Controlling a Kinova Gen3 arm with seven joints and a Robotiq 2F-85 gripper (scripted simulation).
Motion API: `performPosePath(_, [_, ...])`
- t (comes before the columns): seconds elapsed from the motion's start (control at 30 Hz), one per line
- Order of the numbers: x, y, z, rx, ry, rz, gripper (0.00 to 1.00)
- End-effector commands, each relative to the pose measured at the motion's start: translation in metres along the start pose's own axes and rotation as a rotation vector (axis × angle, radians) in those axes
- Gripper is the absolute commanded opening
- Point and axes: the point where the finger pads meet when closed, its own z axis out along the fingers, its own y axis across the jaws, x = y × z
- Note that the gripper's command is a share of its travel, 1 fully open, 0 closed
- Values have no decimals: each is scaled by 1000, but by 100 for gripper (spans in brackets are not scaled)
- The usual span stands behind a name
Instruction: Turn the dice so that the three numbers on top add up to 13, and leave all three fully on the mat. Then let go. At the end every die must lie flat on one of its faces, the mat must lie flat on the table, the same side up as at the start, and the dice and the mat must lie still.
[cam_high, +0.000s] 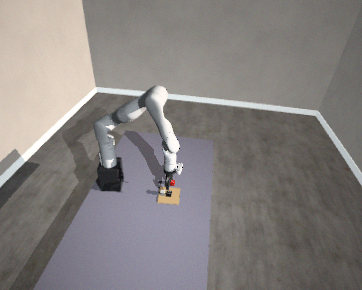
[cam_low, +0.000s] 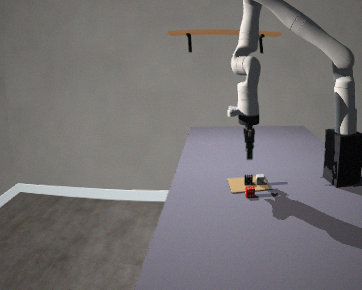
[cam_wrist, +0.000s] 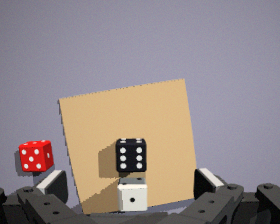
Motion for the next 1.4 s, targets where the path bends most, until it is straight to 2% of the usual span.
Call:
performPosePath(0.0, [1, 0, -1, 0, 2, 0, 100])
performPosePath(0.37, [0, -1, 0, 0, 1, -16, 100])
performPosePath(0.6, [-1, -9, 1, 1, -6, -136, 100])
performPosePath(0.83, [-5, -26, 3, 4, -17, -392, 100])
performPosePath(0.9, [-5, -26, 3, 4, -17, -392, 100])
performPosePath(1.37, [-8, -72, 7, 10, -19, -1113, 100])
